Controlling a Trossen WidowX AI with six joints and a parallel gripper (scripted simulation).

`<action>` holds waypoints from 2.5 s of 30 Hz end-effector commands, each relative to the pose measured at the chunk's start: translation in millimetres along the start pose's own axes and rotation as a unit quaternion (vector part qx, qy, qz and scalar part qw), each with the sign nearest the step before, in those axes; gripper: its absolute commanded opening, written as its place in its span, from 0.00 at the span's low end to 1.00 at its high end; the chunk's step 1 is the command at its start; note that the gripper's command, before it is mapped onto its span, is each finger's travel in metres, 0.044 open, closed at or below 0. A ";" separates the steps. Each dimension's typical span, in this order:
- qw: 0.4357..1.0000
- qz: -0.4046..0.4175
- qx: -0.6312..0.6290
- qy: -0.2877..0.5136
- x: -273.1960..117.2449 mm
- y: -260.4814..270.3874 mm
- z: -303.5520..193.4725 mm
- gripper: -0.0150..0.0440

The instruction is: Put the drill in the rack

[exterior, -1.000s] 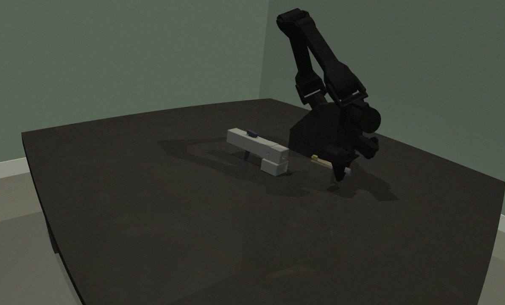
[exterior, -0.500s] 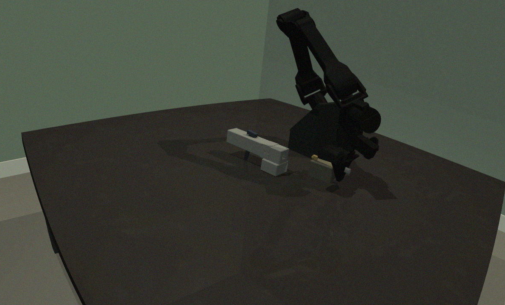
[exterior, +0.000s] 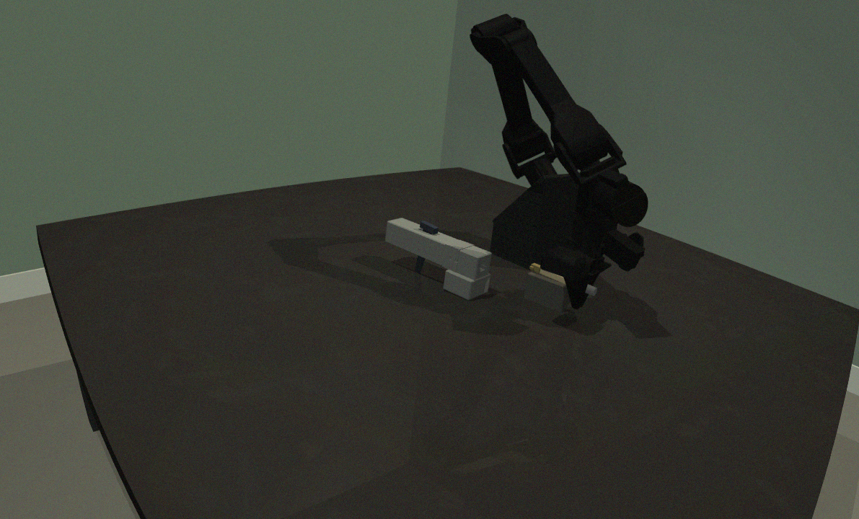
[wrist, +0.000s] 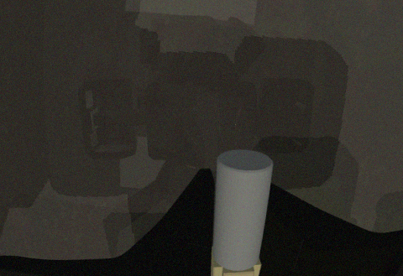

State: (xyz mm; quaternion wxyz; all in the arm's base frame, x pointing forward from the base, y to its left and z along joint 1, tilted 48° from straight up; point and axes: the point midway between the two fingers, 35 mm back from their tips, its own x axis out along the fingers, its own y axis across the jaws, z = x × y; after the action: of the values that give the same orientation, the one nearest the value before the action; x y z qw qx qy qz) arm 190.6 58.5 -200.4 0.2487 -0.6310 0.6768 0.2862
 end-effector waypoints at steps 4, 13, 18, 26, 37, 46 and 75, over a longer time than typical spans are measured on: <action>1.000 0.005 0.000 0.008 6.2 1.5 -5.2 0.25; 1.000 0.005 0.000 0.008 6.2 1.5 -5.2 0.25; 1.000 0.005 0.000 0.008 6.2 1.5 -5.2 0.25; 1.000 0.005 0.000 0.008 6.2 1.5 -5.2 0.25; 1.000 0.005 0.000 0.008 6.2 1.5 -5.2 0.25; 1.000 0.005 0.000 0.008 6.2 1.5 -5.2 0.25; 1.000 0.005 -0.001 0.007 -43.5 2.0 -1.3 1.00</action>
State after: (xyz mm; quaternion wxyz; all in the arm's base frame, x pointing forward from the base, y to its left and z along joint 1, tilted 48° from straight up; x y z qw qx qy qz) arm 189.2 76.9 -178.1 0.2355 -0.6310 0.6825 0.2838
